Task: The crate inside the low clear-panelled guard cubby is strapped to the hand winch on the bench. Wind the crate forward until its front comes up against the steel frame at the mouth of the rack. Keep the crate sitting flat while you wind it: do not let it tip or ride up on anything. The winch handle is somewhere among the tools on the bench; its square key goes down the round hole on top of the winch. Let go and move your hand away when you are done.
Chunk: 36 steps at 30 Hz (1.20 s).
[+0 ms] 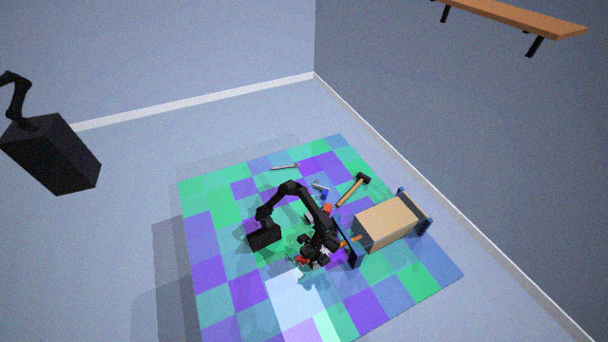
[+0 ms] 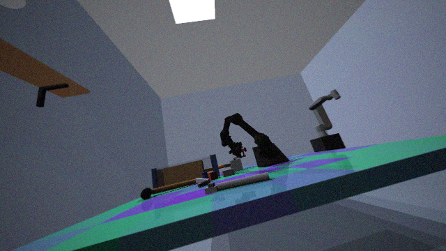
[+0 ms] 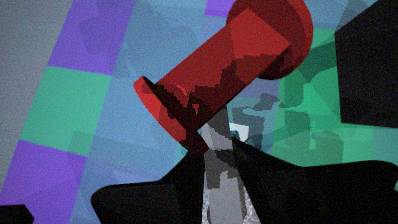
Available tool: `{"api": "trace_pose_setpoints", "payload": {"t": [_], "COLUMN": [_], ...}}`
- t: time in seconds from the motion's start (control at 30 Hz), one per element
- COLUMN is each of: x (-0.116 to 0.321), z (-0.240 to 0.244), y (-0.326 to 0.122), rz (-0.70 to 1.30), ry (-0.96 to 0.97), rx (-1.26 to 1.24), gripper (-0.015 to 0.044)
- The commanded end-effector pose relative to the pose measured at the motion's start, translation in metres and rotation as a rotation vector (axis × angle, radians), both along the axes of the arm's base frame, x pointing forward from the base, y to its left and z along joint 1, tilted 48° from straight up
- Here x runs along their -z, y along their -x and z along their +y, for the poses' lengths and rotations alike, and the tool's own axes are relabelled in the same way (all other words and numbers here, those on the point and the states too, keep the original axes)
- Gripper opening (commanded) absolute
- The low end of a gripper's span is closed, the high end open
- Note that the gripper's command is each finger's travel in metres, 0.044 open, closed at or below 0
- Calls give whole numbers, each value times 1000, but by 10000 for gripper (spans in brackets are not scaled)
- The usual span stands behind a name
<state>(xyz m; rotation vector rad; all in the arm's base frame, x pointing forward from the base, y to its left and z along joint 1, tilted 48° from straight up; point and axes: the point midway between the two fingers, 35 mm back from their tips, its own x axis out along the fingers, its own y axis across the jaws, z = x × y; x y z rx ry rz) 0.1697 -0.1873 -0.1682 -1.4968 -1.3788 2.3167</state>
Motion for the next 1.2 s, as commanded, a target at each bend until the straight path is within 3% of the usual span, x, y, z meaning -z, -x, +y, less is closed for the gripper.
{"api": "trace_pose_setpoints", "payload": {"t": [0.0, 0.87, 1.17], "x": [3, 2, 7], "z": [2, 7, 4], "y": [0, 3, 0], "rz": [-6, 56, -30], "ry": [-3, 12, -10], "rx": [-5, 56, -29], "gripper": [0, 0, 0]}}
